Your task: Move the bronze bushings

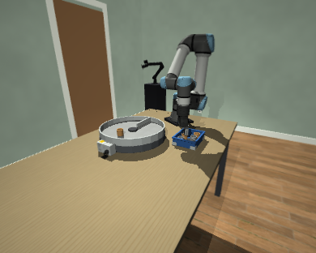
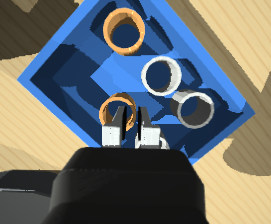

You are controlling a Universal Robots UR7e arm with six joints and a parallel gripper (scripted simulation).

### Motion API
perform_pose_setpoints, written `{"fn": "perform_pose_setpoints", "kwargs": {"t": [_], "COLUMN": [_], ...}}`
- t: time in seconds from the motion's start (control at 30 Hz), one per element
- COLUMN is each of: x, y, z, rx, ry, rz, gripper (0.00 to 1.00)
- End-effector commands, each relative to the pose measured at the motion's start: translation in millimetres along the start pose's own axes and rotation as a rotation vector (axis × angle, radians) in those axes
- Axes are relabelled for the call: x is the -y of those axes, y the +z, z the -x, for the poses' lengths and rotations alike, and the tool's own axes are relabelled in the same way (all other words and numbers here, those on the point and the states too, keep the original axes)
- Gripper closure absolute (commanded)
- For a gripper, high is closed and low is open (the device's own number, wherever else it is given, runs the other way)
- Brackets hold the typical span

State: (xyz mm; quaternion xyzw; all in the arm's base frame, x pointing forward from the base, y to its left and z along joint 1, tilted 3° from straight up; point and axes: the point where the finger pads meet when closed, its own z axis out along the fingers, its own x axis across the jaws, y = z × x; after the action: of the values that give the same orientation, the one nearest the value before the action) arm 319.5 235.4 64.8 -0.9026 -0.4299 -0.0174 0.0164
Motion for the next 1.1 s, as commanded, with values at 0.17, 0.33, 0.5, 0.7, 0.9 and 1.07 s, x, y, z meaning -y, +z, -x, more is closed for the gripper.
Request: {"fn": "perform_pose_setpoints", "kwargs": {"t": [0.17, 0.33, 0.5, 0.7, 0.9, 1.07], "x": [-0.2, -0.2, -0.2, -0.3, -0.2, -0.2], "y": [1.1, 4.3, 12.7, 21.4, 23.5, 23.6], "z": [-0.3, -0.3, -0.3, -0.4, -0.4, -0.4], "rx": [-0.001, -0.001, -0.001, -0.001, -0.001, -0.001], "ry": [0.0, 0.0, 0.0, 0.0, 0.0, 0.0], "rz": [0.001, 0.001, 0.001, 0.001, 0.001, 0.001], "gripper": [0.64, 0.64, 0.64, 0.64, 0.64, 0.64]}}
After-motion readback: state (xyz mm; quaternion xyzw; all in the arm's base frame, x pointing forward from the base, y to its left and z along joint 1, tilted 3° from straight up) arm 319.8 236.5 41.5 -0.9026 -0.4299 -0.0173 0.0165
